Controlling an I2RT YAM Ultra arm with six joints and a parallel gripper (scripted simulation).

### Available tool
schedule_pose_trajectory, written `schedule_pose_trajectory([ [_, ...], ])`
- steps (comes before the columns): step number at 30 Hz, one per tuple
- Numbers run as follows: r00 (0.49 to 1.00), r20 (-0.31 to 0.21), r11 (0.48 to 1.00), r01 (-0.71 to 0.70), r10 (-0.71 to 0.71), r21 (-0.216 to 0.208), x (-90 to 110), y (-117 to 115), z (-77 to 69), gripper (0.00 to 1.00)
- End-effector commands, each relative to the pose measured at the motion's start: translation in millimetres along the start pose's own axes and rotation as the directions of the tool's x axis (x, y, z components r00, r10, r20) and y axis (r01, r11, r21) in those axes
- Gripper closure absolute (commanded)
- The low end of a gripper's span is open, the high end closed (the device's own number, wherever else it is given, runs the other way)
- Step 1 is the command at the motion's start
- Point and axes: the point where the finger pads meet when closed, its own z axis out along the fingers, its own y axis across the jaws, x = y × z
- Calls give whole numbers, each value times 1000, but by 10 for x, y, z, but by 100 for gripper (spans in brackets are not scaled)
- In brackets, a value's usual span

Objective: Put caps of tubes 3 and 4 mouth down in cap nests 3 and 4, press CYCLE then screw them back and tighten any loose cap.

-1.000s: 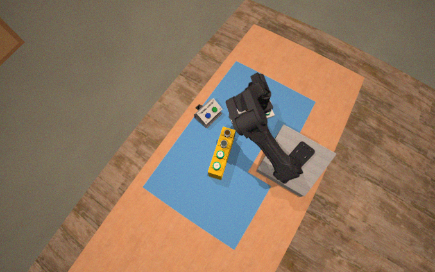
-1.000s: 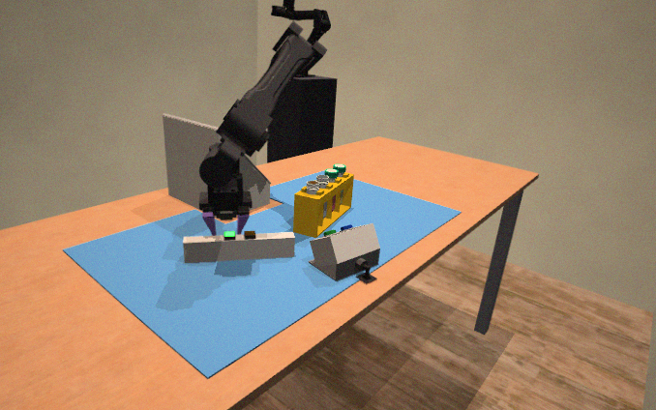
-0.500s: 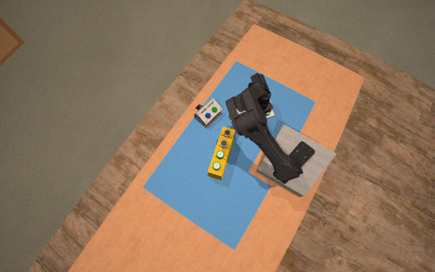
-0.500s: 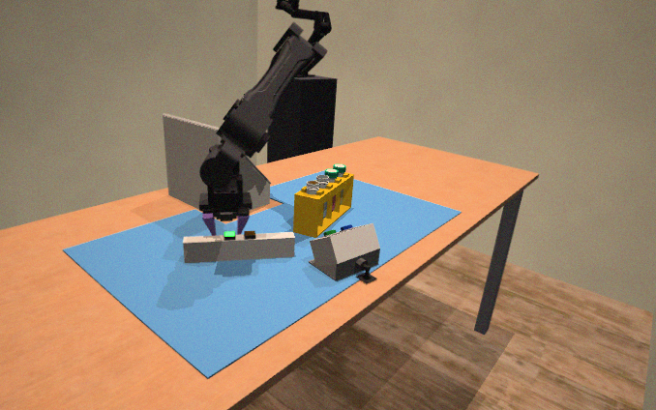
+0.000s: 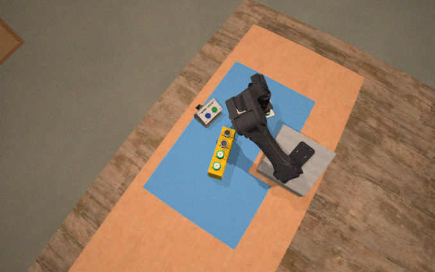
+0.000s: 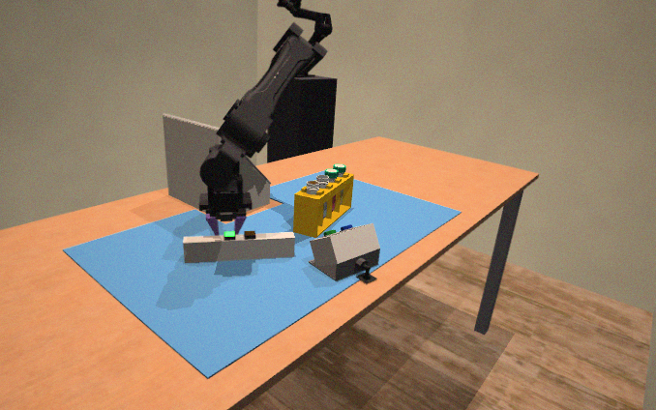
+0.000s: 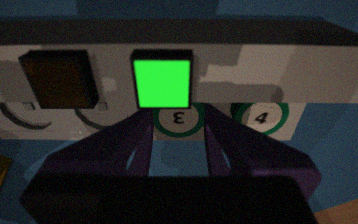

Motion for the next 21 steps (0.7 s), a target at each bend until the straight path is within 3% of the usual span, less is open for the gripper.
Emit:
schedule_pose_trajectory([
  [1,1000,10,1000,-1,1,-2,-23,2,-27,100],
  [9,1000,10,1000,-1,1,-2,-23,2,-27,100],
  [19,1000,10,1000,-1,1,-1,-20,0,-529,100],
  [21,1000,10,1000,-1,1,-1,-20,0,-529,100],
])
